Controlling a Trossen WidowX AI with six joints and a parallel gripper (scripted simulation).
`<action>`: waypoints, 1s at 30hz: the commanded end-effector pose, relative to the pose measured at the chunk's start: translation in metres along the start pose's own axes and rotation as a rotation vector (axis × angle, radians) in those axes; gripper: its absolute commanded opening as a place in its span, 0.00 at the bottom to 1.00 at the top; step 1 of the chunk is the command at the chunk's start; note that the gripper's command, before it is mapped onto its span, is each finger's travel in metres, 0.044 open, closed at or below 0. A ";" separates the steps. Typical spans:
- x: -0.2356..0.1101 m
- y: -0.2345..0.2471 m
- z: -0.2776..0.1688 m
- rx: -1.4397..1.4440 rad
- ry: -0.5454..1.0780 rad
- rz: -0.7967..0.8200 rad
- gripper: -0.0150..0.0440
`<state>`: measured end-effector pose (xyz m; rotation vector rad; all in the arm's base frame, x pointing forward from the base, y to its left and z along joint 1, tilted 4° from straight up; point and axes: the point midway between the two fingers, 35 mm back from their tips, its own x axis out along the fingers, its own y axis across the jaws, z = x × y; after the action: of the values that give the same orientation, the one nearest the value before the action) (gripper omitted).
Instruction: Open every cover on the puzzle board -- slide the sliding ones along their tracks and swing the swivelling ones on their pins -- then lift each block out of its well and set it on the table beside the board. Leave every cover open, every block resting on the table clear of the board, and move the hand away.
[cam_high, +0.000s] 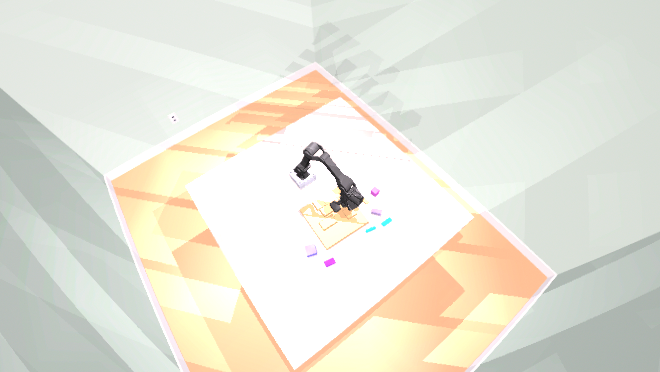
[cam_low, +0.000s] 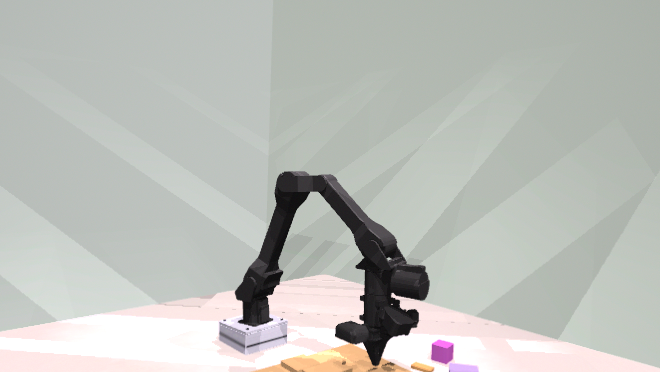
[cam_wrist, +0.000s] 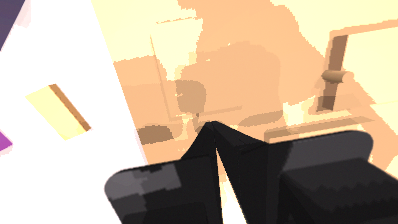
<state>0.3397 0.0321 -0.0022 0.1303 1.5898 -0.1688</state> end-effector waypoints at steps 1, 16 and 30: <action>0.007 -0.001 -0.004 0.005 0.012 0.000 0.25; 0.010 0.000 0.003 0.005 0.011 0.000 0.25; 0.009 0.001 0.017 0.005 0.010 0.000 0.25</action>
<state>0.3509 0.0293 -0.0118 0.1366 1.6031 -0.1793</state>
